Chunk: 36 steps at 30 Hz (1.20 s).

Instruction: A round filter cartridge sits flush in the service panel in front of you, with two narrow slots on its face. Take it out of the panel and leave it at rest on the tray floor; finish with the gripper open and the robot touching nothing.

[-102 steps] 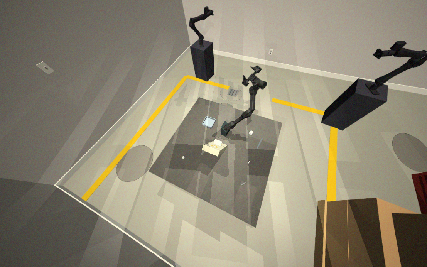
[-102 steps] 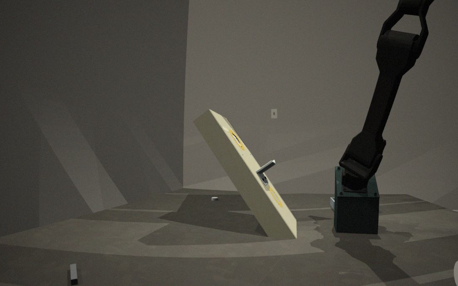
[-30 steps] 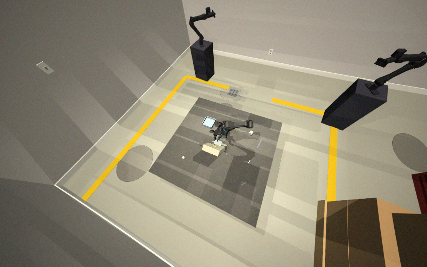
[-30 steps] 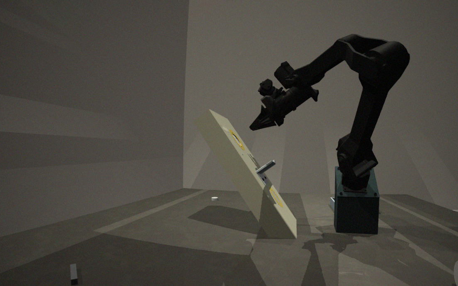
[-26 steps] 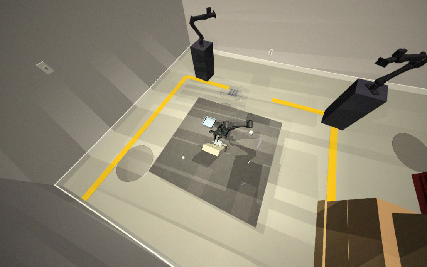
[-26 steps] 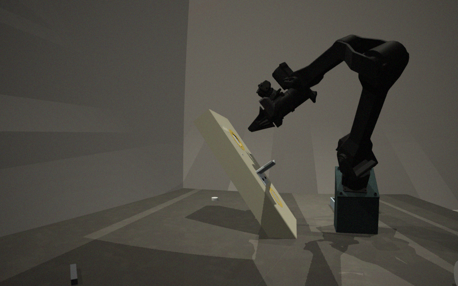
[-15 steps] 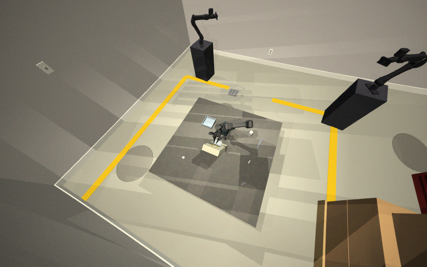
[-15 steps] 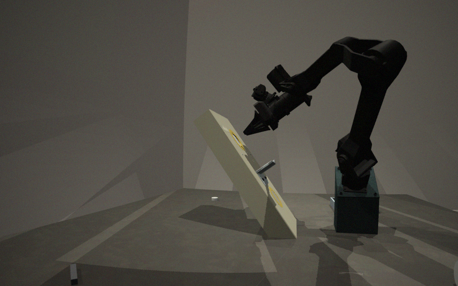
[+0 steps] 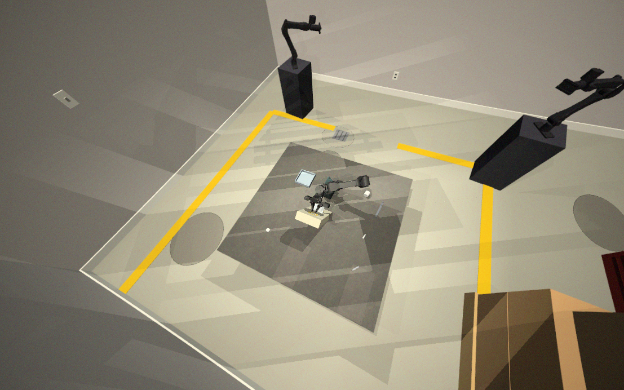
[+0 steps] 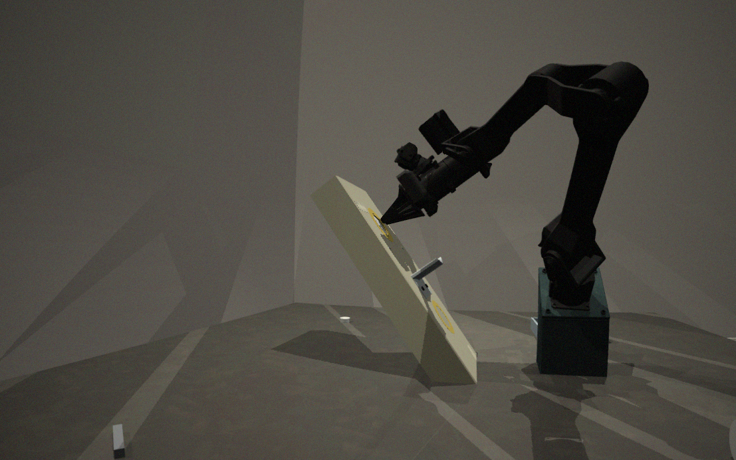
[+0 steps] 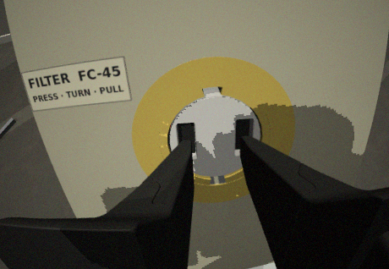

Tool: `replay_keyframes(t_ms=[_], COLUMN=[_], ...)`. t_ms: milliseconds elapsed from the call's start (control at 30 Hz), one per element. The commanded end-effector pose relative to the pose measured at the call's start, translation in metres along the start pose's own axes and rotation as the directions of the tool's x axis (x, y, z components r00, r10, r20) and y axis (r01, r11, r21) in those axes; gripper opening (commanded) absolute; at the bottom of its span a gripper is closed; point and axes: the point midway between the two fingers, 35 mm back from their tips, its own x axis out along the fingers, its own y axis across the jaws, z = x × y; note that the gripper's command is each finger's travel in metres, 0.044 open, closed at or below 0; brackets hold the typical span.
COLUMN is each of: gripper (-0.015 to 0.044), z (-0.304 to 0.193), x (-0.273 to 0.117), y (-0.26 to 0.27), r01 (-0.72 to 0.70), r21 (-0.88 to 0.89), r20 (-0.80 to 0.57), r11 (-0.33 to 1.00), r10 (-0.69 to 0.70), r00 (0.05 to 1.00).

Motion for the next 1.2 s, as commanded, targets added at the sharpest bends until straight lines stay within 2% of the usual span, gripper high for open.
replay_keyframes(t_ms=[0,1167], gripper=[0.0108,0.0108], z=[-0.0015,-0.0011], x=[0.0033,0.0062], y=[-0.0006,-0.0013], r01=[0.002,0.002], r21=[0.008,0.008], r20=[0.001,0.001], r11=[1.000,1.000], r10=[-0.002,-0.002], r00=[1.000,1.000])
